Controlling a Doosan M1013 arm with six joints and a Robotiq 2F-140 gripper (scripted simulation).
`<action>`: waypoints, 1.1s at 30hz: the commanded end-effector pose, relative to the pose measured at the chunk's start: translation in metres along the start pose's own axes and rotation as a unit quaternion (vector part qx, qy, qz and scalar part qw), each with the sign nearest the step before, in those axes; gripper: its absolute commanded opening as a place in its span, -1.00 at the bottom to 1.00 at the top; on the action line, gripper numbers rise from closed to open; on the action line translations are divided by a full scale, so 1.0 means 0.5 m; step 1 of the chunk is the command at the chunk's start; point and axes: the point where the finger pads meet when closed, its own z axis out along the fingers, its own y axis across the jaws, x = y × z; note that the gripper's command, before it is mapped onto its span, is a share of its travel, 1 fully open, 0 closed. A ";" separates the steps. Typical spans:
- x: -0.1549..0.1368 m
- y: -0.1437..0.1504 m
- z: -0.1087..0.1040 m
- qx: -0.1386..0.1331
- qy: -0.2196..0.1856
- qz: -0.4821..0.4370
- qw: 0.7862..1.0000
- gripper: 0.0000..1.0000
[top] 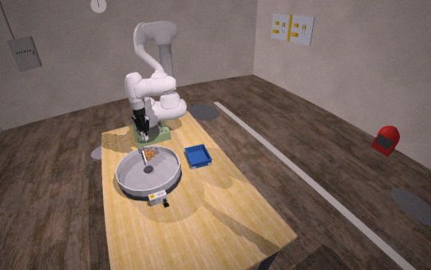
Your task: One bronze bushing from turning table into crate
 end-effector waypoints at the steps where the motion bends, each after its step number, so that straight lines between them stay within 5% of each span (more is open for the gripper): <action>1: 0.002 -0.008 -0.003 0.002 -0.002 -0.003 1.000 -0.81; 25: 0.002 -0.009 -0.001 0.002 -0.002 -0.004 1.000 -0.81; 33: 0.029 -0.035 0.092 0.002 -0.002 -0.065 0.998 -0.81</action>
